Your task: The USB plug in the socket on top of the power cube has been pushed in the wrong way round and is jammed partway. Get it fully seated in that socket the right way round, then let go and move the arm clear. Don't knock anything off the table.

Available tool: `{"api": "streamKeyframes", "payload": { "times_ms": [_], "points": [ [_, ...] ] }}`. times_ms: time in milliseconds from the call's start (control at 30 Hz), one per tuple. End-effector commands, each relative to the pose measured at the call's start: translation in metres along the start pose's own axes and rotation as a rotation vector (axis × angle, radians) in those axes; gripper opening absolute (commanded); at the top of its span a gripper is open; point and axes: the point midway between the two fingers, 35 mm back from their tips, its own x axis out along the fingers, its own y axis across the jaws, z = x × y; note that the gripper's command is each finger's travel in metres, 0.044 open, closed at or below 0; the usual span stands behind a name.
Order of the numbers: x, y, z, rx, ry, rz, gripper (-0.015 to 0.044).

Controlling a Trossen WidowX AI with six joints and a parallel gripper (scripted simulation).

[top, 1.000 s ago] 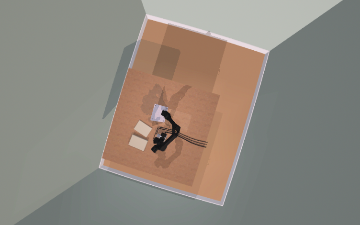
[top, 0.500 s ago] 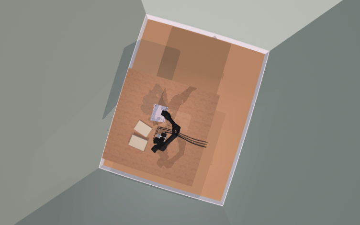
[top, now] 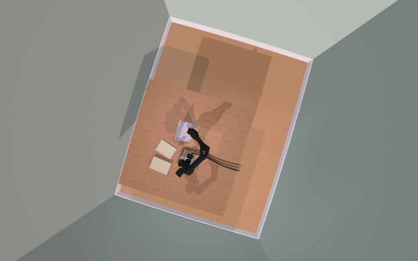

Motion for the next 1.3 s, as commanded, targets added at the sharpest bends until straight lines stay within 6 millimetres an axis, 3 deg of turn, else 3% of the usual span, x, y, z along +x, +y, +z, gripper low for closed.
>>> {"api": "streamKeyframes", "payload": {
  "times_ms": [0, 1267],
  "points": [
    [0.0010, -0.0001, -0.0009, 0.002, 0.004, 0.000, 0.0000],
    [0.0056, -0.0001, -0.0009, 0.002, 0.004, 0.001, 0.0000]
  ]
}}
